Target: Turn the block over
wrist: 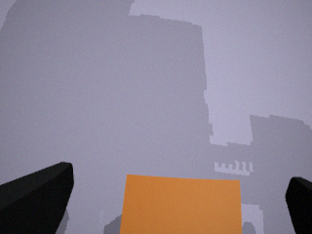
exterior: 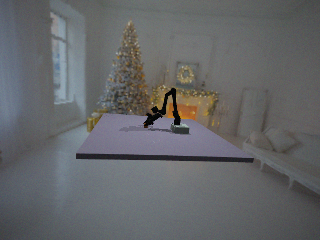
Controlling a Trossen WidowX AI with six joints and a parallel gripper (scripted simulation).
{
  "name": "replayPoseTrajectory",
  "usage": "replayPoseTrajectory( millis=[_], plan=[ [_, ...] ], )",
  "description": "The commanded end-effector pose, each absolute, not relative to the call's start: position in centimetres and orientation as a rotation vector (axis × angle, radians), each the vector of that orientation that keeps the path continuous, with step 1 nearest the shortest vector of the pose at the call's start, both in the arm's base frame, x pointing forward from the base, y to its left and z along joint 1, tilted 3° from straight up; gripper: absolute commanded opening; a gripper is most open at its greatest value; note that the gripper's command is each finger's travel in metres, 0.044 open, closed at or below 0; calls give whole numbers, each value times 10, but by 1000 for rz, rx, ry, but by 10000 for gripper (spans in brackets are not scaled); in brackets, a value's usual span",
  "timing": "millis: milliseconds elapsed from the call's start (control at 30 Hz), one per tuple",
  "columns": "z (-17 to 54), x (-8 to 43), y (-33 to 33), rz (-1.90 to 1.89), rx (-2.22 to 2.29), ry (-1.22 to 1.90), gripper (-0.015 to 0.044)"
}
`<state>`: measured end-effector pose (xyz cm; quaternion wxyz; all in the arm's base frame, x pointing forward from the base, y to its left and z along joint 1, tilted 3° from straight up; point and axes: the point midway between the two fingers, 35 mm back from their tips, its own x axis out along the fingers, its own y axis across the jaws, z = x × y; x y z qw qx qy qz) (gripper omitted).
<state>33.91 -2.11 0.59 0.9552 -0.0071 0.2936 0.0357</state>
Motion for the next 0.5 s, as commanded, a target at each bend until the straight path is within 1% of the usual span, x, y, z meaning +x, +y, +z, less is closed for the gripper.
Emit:
replayPoseTrajectory(
  millis=[0,133,233,467],
  plan=[
    [37,335,-23,67,-35,773,440],
    [68,320,-22,65,-48,863,440],
    [72,304,-21,70,-45,941,440],
    [74,302,-21,70,-45,948,440]
  ],
)
